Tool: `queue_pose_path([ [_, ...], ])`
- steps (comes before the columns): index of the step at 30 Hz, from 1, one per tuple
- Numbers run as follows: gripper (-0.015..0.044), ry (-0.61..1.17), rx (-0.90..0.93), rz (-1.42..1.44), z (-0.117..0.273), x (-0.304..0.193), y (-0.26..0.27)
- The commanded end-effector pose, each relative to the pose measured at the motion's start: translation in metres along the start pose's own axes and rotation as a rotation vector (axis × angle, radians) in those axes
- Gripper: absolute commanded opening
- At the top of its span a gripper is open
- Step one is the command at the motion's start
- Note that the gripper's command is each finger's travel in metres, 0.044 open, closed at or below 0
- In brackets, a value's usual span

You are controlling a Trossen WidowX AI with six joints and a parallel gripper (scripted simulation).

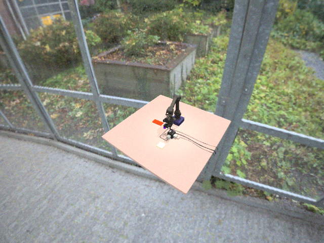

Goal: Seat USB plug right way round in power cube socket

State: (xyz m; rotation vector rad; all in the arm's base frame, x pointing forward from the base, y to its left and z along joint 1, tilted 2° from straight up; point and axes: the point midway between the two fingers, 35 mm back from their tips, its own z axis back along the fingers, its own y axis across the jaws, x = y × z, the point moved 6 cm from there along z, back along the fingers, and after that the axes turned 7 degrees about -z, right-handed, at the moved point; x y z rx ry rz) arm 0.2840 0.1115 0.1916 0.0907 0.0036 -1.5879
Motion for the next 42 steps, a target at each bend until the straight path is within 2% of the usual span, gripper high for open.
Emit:
queue_pose_path([
  [1,0.0000,0.007,-0.003,0.005,-0.0008,0.0000,-0.0005],
  [42,0.0000,0.034,-0.006,0.013,-0.0058,0.0031,0.0001],
])
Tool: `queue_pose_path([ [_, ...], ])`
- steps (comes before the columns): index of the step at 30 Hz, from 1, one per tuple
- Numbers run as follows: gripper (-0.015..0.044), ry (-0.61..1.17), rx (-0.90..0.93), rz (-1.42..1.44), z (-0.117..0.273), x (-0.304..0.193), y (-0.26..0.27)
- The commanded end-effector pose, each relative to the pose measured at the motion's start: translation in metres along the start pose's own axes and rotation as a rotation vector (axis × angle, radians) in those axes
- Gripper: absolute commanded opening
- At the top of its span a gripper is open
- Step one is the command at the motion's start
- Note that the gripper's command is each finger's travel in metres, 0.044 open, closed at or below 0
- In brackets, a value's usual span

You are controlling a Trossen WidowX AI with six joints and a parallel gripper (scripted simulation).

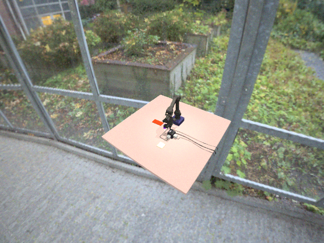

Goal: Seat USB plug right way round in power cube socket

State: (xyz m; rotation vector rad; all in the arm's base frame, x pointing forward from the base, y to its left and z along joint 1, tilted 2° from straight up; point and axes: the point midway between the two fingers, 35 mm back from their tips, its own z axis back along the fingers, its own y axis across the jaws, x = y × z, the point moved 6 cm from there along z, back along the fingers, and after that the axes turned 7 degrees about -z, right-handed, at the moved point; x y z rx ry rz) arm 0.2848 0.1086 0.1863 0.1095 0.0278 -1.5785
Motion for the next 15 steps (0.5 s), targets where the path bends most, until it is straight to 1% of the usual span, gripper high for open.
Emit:
queue_pose_path([
  [1,0.0000,0.007,-0.002,0.005,-0.0008,0.0001,-0.0005],
  [15,0.0000,0.016,-0.004,0.008,-0.0025,0.0011,-0.0003],
])
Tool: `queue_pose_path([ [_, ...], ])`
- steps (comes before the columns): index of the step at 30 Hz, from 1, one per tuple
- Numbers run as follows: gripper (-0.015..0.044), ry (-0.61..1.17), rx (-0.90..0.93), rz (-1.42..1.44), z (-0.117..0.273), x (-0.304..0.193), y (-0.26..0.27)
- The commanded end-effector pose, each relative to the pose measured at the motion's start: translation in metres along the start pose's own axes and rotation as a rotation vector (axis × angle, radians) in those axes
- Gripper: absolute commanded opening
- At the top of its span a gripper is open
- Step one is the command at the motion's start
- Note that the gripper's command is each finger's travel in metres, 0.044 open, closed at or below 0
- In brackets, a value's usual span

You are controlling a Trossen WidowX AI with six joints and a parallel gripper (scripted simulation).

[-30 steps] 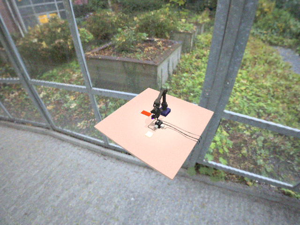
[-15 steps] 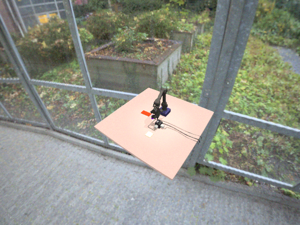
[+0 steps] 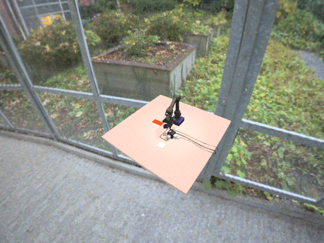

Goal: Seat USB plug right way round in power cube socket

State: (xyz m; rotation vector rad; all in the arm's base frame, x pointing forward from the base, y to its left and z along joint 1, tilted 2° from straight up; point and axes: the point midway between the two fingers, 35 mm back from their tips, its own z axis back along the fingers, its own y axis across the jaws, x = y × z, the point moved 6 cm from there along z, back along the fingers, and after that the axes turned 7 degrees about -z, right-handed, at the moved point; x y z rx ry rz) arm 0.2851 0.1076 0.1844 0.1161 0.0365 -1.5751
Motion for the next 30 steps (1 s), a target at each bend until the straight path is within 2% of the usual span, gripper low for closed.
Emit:
queue_pose_path([
  [1,0.0000,0.007,-0.002,0.005,-0.0008,0.0001,-0.0005],
  [30,0.0000,0.025,-0.005,0.010,-0.0043,0.0022,0.0000],
])
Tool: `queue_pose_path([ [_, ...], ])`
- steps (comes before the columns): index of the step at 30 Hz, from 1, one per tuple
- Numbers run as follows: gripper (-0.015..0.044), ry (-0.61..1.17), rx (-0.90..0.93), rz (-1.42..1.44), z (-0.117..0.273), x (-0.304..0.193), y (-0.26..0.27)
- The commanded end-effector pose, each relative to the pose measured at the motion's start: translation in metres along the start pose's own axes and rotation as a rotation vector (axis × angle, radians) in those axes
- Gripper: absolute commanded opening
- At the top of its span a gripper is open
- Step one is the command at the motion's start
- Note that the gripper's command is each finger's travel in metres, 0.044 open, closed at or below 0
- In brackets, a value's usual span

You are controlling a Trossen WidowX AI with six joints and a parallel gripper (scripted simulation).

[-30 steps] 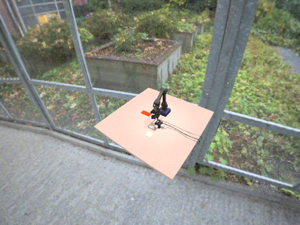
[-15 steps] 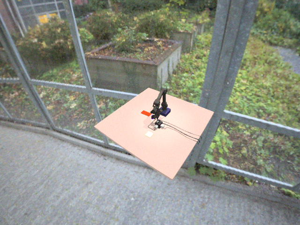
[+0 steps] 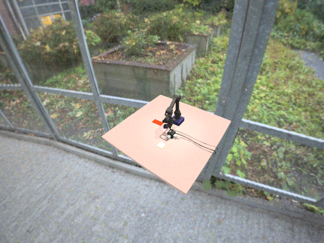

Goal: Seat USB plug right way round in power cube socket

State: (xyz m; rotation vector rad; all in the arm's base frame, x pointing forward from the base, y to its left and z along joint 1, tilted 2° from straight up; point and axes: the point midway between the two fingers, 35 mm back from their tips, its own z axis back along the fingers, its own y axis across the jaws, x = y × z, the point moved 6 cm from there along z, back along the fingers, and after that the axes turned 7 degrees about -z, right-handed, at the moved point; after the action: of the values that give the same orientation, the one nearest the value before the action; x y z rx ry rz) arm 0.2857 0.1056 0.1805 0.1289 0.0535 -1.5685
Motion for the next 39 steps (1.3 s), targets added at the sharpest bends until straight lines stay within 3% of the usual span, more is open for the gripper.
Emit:
queue_pose_path([
  [1,0.0000,0.006,-0.002,0.005,-0.0008,-0.0001,-0.0005],
  [39,0.0000,0.006,-0.002,0.005,-0.0053,0.0002,-0.0004],
])
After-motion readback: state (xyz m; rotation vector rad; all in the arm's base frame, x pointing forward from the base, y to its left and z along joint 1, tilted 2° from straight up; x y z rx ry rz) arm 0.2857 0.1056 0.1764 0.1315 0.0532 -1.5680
